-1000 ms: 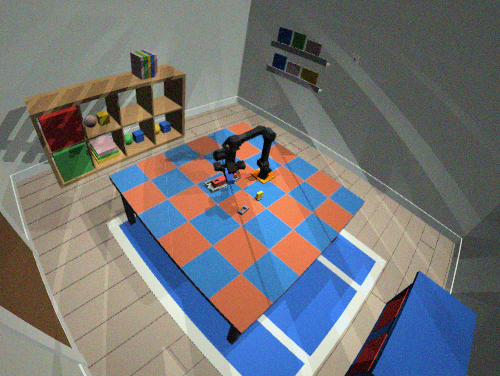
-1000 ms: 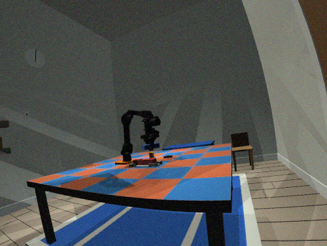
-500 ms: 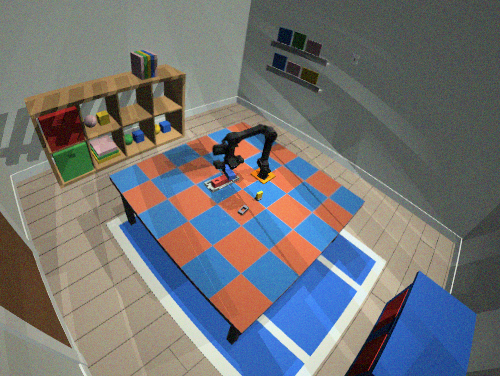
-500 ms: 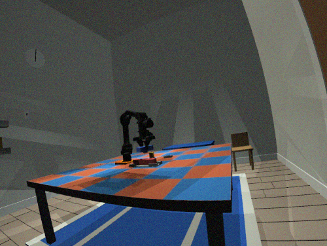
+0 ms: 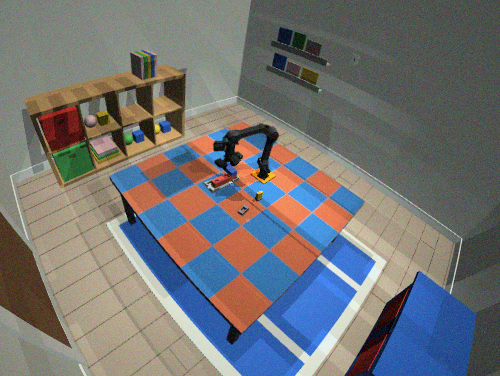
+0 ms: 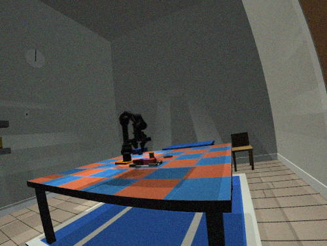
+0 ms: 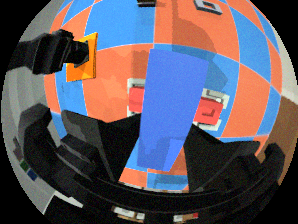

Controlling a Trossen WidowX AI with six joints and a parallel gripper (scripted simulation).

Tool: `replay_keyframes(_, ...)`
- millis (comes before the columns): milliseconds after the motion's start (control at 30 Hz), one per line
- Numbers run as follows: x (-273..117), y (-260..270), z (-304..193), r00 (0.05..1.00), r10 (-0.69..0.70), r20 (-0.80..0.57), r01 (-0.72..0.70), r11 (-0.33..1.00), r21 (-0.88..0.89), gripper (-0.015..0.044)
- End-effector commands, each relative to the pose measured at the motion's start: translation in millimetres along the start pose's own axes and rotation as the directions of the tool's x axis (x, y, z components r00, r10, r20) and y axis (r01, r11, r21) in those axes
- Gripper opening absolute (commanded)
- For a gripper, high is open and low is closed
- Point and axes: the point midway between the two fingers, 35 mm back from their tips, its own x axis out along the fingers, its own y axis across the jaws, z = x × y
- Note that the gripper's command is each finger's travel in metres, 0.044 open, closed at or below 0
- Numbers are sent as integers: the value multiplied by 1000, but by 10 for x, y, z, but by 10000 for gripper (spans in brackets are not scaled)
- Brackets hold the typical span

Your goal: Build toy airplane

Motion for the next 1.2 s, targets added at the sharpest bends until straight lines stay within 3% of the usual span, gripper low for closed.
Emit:
replay_keyframes(0,-23,4,-3,1000,-15,-2,15,1000,-16,105)
replay_keyframes(133,-22,4,-2,1000,-15,-2,15,1000,-16,195)
replay_keyframes(1167,55,-12,-1,1000,-15,-2,15,1000,-16,195)
